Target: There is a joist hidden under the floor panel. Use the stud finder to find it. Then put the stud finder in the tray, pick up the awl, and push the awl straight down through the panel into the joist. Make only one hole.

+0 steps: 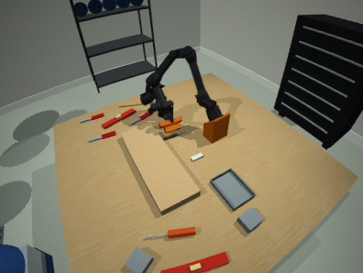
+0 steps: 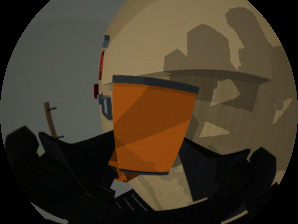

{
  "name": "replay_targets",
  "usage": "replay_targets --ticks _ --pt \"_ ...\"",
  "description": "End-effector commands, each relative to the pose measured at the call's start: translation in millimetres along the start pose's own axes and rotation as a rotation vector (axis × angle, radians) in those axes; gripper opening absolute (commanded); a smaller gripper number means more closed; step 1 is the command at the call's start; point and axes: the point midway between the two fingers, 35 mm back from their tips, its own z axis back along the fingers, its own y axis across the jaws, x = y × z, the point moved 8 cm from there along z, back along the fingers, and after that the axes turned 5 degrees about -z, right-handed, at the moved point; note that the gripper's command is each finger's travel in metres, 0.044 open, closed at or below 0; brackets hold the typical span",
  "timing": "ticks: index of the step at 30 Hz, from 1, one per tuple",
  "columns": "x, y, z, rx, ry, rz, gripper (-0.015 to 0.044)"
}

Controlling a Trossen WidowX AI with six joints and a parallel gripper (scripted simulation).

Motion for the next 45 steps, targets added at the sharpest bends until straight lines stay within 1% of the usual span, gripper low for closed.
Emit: replay_targets --ticks 1,20,37,45 --pt "1.4 -1.6 1.5 0.029 -0.008 0.008 0.0" --pt "5.4 -25.7 -16.4 0.009 -0.011 -0.01 0.0" --pt "5.1 -24.0 -14.2 0.009 -0.012 -0.013 0.044" --pt "5.4 -24.4 -5.4 0.008 -0.012 -0.013 0.044"
